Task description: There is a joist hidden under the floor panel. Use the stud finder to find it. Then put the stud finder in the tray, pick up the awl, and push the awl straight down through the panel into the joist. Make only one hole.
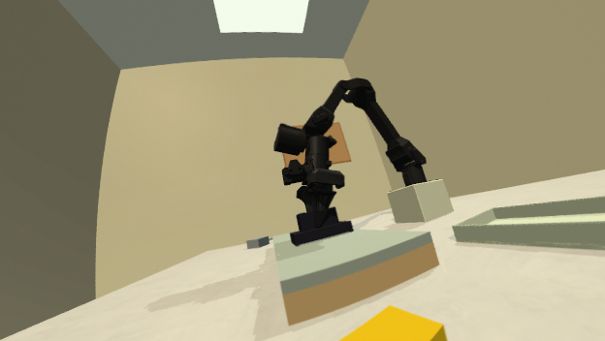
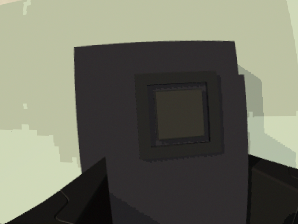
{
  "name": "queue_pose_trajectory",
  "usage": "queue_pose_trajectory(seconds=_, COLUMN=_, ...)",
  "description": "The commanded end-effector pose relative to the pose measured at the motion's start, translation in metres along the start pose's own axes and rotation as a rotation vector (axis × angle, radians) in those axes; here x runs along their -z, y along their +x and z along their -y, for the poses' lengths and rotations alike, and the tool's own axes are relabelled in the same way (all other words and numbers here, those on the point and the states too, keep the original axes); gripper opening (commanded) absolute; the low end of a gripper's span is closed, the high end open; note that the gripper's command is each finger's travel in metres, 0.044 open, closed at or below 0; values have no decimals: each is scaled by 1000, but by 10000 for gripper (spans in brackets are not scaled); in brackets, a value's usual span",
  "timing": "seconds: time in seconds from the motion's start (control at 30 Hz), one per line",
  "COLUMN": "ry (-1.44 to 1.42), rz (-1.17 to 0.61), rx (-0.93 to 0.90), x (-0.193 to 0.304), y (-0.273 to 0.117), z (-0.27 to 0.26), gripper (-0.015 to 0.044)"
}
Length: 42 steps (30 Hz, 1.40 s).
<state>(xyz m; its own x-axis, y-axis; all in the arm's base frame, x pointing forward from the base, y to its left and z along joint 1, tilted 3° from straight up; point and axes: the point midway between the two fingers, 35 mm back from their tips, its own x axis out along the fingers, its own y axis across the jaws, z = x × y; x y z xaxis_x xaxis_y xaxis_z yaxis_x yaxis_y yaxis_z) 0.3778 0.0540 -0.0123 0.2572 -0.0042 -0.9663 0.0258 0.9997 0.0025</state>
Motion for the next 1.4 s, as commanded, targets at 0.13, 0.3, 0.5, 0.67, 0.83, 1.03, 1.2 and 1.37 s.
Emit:
queue_pose_trajectory(seconds=0.13, ry=4, rz=0, rx=15, x=0, y=0, z=21, gripper=0)
queue_pose_trajectory(seconds=0.3, ry=4, rz=0, rx=16, x=0, y=0, z=31, gripper=0)
queue_pose_trajectory(seconds=0.5, ry=3, rz=0, rx=17, x=0, y=0, z=43, gripper=0)
queue_pose_trajectory(seconds=0.67, ry=3, rz=0, rx=18, x=1, y=0, z=54, gripper=0)
queue_pose_trajectory(seconds=0.83, ry=3, rz=0, rx=19, x=1, y=0, z=64, gripper=0)
queue_pose_trajectory(seconds=1.03, ry=2, rz=0, rx=20, x=1, y=0, z=76, gripper=0)
queue_pose_trajectory(seconds=1.2, ry=2, rz=0, rx=21, x=1, y=-1, z=87, gripper=0)
queue_pose_trajectory(seconds=1.37, ry=2, rz=0, rx=22, x=1, y=-1, z=97, gripper=0)
